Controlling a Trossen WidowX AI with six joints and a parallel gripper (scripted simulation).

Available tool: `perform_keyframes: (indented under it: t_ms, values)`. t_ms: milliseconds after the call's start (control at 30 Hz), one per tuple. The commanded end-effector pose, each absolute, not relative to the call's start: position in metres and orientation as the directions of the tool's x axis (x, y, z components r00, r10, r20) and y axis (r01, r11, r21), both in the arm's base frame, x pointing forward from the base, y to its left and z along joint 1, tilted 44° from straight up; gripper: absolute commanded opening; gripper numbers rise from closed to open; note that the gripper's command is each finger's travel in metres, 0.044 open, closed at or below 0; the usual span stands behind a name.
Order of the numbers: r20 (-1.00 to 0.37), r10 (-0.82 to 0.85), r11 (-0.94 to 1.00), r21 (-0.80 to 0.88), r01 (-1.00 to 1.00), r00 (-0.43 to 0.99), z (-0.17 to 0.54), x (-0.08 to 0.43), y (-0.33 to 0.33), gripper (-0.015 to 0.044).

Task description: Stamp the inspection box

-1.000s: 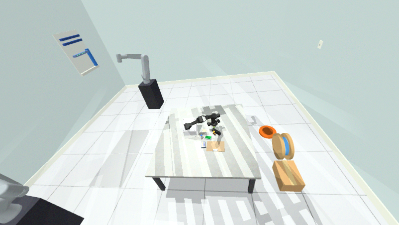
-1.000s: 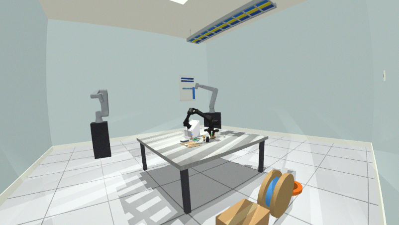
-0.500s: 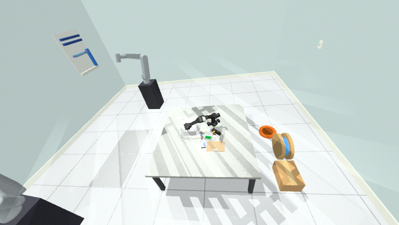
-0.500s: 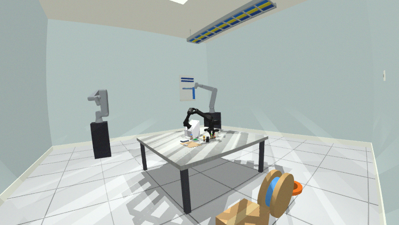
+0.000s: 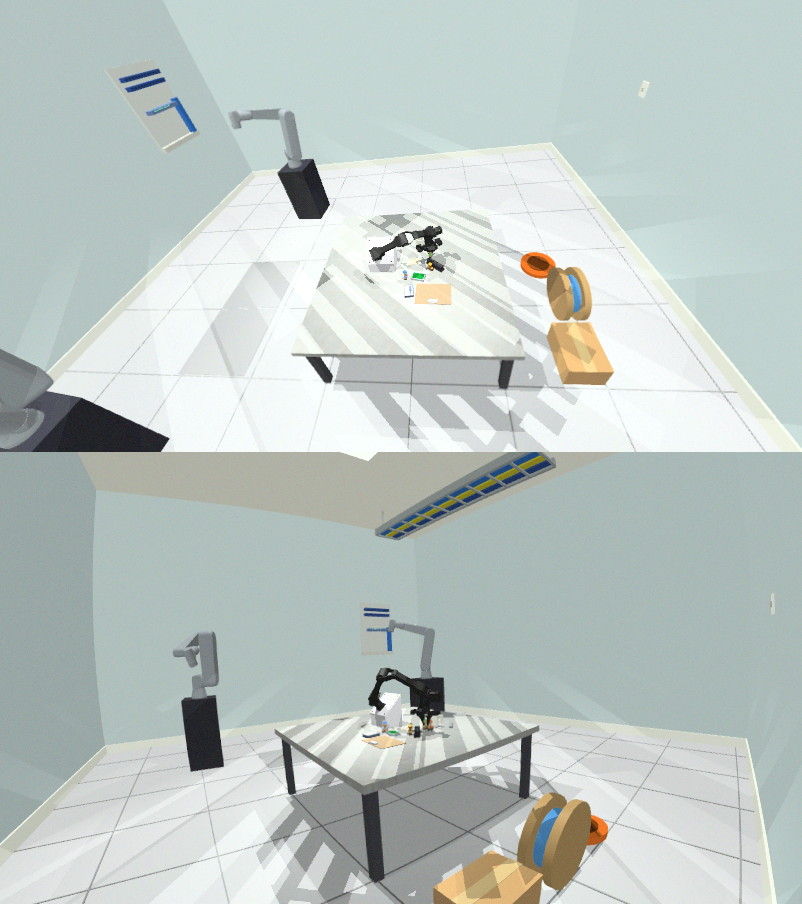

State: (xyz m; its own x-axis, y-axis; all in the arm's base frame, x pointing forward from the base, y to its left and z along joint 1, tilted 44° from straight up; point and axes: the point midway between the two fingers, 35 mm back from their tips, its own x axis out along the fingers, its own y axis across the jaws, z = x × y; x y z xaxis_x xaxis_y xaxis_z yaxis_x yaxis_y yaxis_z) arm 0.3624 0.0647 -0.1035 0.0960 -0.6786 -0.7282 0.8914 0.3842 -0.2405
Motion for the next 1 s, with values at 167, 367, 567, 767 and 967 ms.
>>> perform_keyframes:
  t_ms: [167, 367, 567, 767, 967]
  values:
    - [-0.731, -0.676, 0.382, -0.236, 0.894, 0.096, -0.100, 0.363, 0.068, 0.0000]
    - [-0.731, -0.675, 0.383, -0.234, 0.893, 0.098, -0.098, 0.362, 0.070, 0.0000]
    - [-0.731, -0.675, 0.384, -0.233, 0.893, 0.099, -0.096, 0.362, 0.072, 0.0000]
    - [-0.731, -0.675, 0.385, -0.232, 0.893, 0.101, -0.094, 0.362, 0.075, 0.0000]
    - [-0.731, -0.674, 0.386, -0.231, 0.893, 0.102, -0.092, 0.362, 0.077, 0.0000]
